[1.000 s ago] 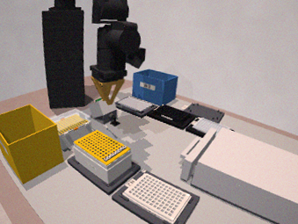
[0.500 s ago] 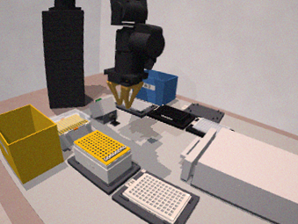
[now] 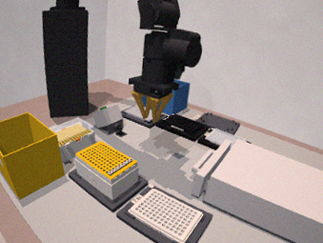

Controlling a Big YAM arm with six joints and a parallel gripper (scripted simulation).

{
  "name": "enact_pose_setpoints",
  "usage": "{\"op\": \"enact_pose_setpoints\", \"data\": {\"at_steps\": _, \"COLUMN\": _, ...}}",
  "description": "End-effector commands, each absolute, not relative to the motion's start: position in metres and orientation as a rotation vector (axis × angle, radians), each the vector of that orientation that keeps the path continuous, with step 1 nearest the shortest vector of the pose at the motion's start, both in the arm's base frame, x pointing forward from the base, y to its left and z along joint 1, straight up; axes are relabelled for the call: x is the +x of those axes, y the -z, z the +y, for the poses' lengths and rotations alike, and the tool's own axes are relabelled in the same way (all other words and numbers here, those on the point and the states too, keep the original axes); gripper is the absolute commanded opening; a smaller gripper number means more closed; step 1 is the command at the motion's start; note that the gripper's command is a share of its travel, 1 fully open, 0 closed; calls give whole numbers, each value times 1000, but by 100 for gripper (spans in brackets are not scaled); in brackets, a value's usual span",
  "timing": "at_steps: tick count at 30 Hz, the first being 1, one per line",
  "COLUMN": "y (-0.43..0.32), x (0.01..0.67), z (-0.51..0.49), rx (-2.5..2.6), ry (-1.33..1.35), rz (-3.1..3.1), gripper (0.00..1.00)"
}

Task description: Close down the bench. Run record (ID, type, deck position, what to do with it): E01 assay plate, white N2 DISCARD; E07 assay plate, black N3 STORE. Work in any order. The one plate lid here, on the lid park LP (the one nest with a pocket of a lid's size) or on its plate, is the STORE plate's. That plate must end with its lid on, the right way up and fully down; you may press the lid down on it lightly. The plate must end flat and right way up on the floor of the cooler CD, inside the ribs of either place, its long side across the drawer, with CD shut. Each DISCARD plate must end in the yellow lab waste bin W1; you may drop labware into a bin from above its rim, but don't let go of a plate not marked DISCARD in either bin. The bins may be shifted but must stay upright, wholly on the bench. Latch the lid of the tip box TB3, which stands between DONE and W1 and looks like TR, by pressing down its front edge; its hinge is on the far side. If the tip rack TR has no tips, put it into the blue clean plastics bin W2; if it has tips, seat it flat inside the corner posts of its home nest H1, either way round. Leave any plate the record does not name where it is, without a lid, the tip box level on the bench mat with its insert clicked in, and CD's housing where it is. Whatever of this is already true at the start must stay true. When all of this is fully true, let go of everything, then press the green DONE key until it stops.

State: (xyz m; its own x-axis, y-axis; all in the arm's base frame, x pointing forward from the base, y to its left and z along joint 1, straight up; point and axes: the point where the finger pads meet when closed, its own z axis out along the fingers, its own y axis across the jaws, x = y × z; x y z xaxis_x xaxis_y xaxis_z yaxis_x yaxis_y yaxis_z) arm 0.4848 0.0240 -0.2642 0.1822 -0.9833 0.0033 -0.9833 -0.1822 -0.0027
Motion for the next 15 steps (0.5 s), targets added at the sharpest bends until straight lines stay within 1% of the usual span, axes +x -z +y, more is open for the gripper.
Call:
{"op": "enact_pose_setpoints", "data": {"at_steps": 1, "y": 264, "x": 507, "z": 38, "rx": 2412, "ry": -23, "rz": -2028, "gripper": 30}}
{"op": "enact_pose_setpoints", "data": {"at_steps": 15, "y": 265, "x": 549, "z": 67, "rx": 2415, "ry": -28, "rz": -2031, "gripper": 30}}
